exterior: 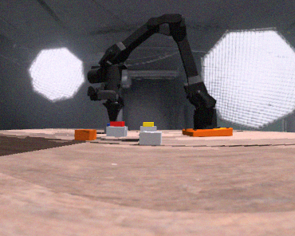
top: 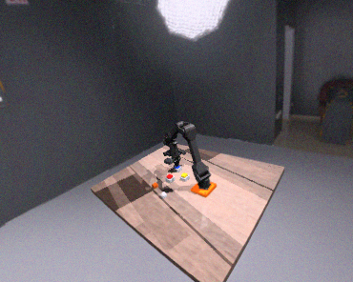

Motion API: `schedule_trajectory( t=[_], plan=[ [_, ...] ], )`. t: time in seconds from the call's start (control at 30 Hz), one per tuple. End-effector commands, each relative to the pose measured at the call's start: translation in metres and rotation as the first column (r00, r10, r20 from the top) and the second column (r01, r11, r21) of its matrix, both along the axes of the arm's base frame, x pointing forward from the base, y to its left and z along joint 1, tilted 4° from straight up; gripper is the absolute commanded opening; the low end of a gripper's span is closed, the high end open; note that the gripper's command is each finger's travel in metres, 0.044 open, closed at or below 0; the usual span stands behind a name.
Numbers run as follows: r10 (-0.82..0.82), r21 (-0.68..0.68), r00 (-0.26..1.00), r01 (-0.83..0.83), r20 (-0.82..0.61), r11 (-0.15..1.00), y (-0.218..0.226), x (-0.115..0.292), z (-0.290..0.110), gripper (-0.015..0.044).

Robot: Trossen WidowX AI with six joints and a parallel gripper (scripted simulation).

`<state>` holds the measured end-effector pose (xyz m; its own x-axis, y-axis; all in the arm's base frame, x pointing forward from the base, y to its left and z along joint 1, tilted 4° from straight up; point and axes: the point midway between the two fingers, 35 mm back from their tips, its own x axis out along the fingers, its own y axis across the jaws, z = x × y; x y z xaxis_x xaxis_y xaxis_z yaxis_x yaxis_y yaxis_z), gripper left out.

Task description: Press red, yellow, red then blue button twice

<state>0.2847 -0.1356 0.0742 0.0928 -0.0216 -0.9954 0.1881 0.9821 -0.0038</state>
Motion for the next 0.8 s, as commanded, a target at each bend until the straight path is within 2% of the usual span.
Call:
schedule_trajectory(
  t=[0.0, 0.27, 0.43, 0.77],
  plan=[
    [0.001, 0.007, 1.0, -0.001, -0.003, 1.0, 0.001, -0.001, -0.002, 0.002],
    [0.001, 0.007, 1.0, -0.001, -0.003, 1.0, 0.001, -0.001, -0.002, 0.002],
    [0.001, 0.006, 1.0, -0.001, -0.003, 1.0, 0.002, -0.004, 0.032, 0.002],
    [0.001, 0.006, 1.0, -0.001, -0.003, 1.0, 0.002, -0.003, 0.026, 0.002]
  ],
)
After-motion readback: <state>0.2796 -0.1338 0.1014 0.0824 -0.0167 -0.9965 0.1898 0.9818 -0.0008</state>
